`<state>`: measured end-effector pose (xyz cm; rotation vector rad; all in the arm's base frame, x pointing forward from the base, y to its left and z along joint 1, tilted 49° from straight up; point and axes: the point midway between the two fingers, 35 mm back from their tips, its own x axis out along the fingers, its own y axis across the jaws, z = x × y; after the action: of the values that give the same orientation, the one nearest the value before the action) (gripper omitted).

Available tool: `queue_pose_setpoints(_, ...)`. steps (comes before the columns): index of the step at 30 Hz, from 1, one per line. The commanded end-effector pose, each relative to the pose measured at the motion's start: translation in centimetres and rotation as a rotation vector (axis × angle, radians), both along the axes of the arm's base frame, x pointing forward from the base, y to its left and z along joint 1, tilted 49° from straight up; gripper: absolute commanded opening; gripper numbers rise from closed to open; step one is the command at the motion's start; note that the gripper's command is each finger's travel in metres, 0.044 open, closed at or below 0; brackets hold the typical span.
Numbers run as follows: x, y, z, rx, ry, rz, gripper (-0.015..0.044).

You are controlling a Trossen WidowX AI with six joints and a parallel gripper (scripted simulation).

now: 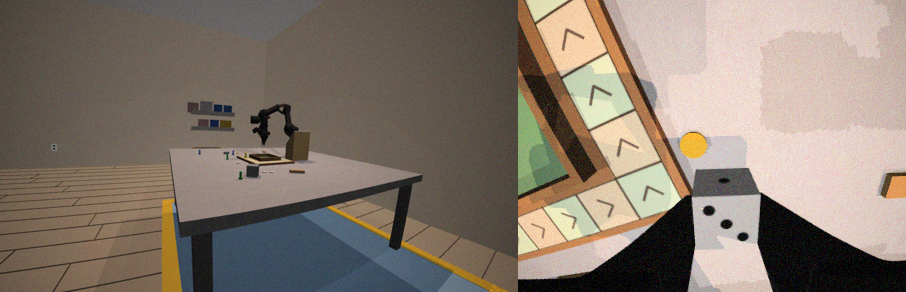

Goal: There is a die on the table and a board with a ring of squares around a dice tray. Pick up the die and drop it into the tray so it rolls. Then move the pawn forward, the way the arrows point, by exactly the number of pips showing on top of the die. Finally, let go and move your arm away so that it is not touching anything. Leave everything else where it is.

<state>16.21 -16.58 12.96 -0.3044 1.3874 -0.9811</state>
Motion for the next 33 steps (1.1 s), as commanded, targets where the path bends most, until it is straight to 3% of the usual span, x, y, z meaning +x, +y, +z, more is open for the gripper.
queue_pose_setpoints(1,-0.2,1.1,1.4,-0.012,-0.007,0.0,0.0)
queue_pose_setpoints(11,-0.4,2.8,3.3,-0.027,0.011,0.02,0.0)
queue_pose_setpoints(33,5.9,5.3,-2.5,0.074,0.551,0.526,0.0)
